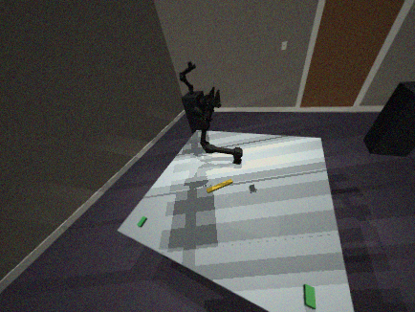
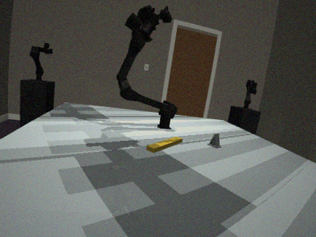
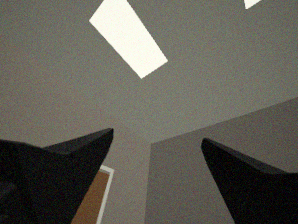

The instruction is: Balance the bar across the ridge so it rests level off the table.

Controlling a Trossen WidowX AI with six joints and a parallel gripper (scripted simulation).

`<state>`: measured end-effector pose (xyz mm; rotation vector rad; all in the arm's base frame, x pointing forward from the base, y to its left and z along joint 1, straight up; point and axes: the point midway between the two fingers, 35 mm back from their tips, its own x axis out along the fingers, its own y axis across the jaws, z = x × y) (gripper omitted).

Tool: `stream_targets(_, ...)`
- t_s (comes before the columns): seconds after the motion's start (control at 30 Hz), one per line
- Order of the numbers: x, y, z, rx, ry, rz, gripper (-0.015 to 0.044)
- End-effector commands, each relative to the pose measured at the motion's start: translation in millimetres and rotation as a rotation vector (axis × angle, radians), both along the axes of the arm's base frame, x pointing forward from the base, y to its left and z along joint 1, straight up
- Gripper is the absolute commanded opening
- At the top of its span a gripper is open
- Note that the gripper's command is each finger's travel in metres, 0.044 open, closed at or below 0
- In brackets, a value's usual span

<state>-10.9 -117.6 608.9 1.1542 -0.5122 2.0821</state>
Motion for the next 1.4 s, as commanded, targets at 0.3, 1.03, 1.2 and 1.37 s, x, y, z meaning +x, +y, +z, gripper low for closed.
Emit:
stream_targets(0.3, -15, 47, 3, -0.134, 0.01, -0.09, 0.0315)
stream_targets(1.03, 2, 188, -17, -0.501, 0.103, -0.465, 0.0315)
stream_targets(1.2, 16, 219, -28, -0.596, 0.128, -0.542, 0.0315)
stream_targets(1.37, 34, 247, -41, -0.691, 0.16, -0.616, 0.0315)
